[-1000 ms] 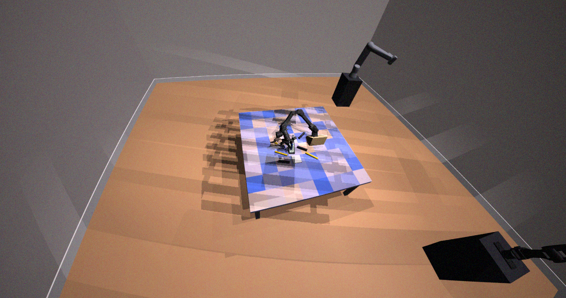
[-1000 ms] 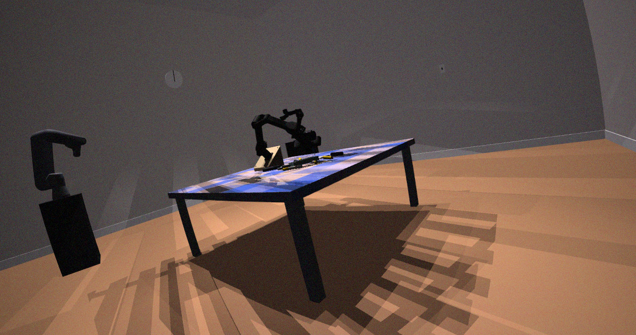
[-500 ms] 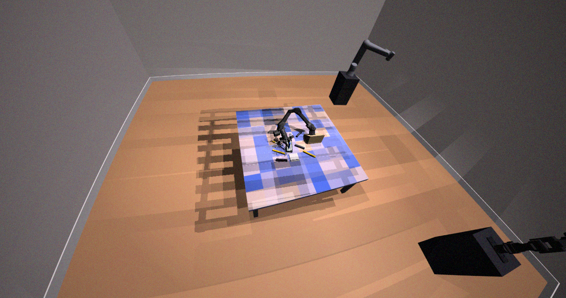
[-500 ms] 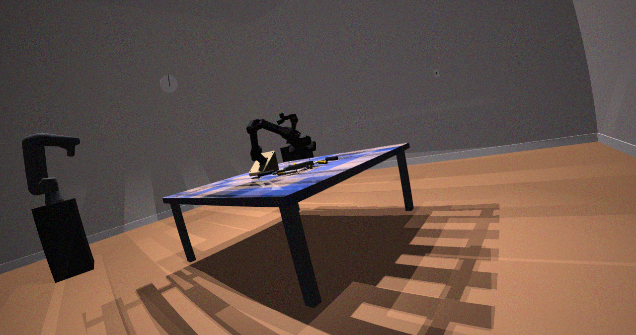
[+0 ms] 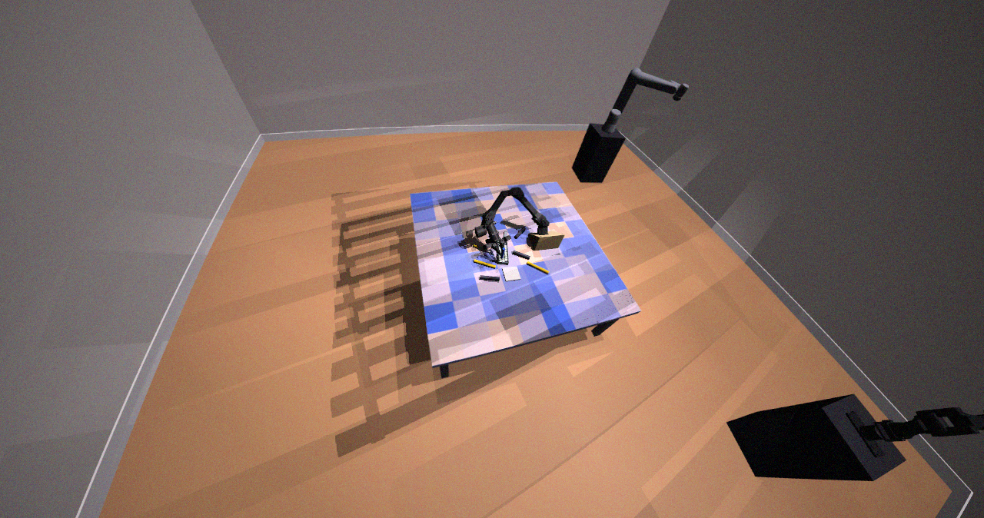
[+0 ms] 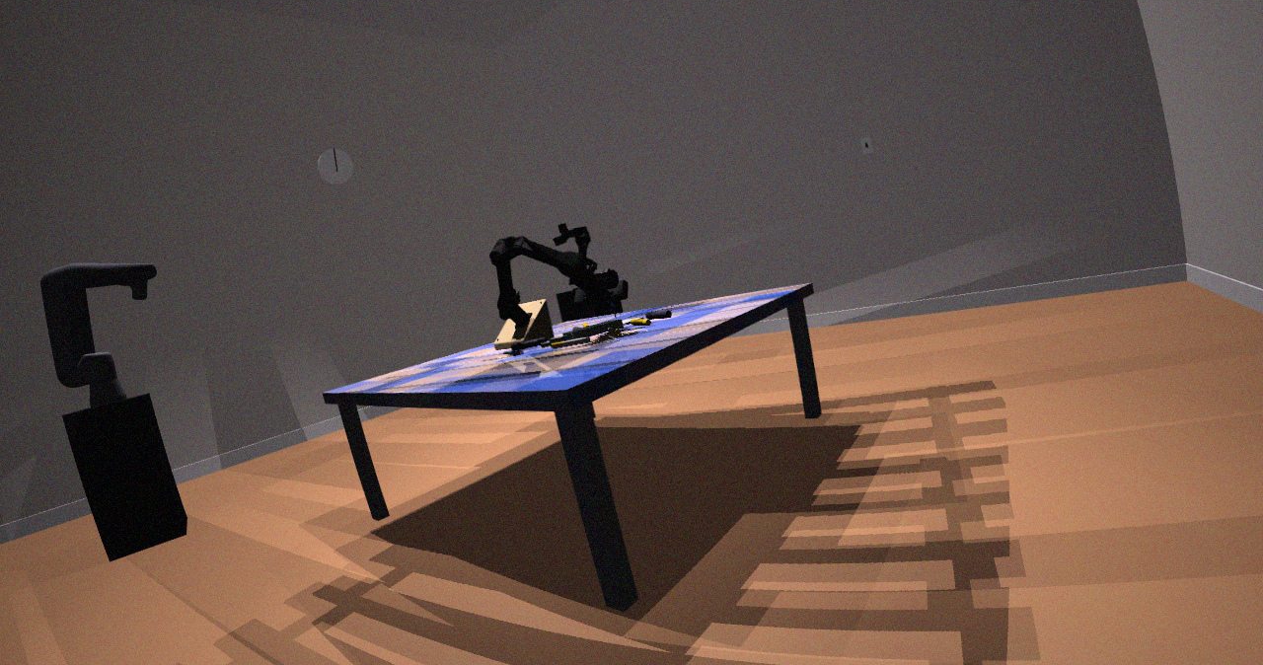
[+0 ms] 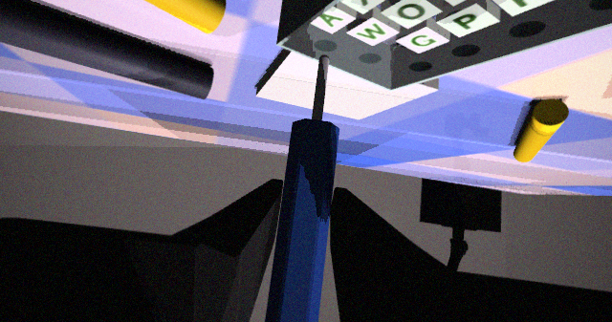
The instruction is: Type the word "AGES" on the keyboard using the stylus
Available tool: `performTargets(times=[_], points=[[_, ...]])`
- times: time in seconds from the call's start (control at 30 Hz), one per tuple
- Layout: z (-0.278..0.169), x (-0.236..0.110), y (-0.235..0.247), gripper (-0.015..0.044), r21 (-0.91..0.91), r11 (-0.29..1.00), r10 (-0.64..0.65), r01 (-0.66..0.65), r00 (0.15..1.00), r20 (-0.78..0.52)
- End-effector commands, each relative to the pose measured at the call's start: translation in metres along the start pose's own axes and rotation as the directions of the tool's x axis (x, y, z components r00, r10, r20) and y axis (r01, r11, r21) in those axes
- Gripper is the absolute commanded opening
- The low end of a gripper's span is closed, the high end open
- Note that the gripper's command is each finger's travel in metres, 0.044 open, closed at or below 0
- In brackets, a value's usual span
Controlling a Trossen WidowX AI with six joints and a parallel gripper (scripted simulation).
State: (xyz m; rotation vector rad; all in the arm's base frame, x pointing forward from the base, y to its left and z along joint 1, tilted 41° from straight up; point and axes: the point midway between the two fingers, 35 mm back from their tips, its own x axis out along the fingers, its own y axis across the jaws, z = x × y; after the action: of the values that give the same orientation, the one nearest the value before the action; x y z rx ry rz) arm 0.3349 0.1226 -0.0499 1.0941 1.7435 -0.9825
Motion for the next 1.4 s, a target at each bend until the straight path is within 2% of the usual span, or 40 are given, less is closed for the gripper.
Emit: performTargets(times=[0.0, 1.37], points=[[-0.001, -0.001, 0.001, 0.0081, -0.009, 1.0, 0.002, -0.002, 1.0, 0.003], [0.015, 0.006, 0.001, 0.0081, -0.009, 1.0, 0.002, -0.002, 1.0, 0.004]])
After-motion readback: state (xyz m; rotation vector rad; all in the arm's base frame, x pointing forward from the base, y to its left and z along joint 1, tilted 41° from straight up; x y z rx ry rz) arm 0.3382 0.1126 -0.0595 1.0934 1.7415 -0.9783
